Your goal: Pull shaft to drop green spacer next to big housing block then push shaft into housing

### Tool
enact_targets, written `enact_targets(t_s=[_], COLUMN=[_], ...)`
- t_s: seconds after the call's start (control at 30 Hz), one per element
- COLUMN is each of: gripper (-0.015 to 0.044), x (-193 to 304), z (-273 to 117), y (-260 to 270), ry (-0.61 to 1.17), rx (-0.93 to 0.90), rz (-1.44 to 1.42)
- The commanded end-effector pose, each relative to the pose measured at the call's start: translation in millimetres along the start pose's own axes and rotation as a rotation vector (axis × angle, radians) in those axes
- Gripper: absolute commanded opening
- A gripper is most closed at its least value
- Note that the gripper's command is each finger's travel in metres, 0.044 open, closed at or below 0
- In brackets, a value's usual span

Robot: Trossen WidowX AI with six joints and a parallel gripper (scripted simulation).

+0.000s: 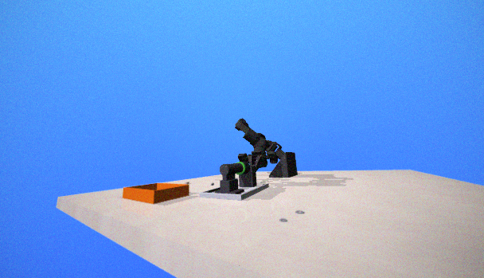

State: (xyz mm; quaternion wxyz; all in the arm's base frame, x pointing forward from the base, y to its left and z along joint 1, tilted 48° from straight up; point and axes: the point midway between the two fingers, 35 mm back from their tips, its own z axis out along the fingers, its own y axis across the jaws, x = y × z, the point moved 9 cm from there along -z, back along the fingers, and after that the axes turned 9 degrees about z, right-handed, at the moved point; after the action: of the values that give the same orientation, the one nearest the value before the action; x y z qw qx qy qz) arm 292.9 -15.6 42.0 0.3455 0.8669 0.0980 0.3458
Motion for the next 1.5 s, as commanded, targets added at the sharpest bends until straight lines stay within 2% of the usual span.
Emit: enact_targets(t_s=[0.0,1.47], gripper=[0.0,0.0], x=[-0.6,-3.5], z=[-0.4,-3.3], y=[0.2,0.6], ry=[-0.001,-0.002], rx=[-0.002,-0.002], rz=[0.001,0.001])
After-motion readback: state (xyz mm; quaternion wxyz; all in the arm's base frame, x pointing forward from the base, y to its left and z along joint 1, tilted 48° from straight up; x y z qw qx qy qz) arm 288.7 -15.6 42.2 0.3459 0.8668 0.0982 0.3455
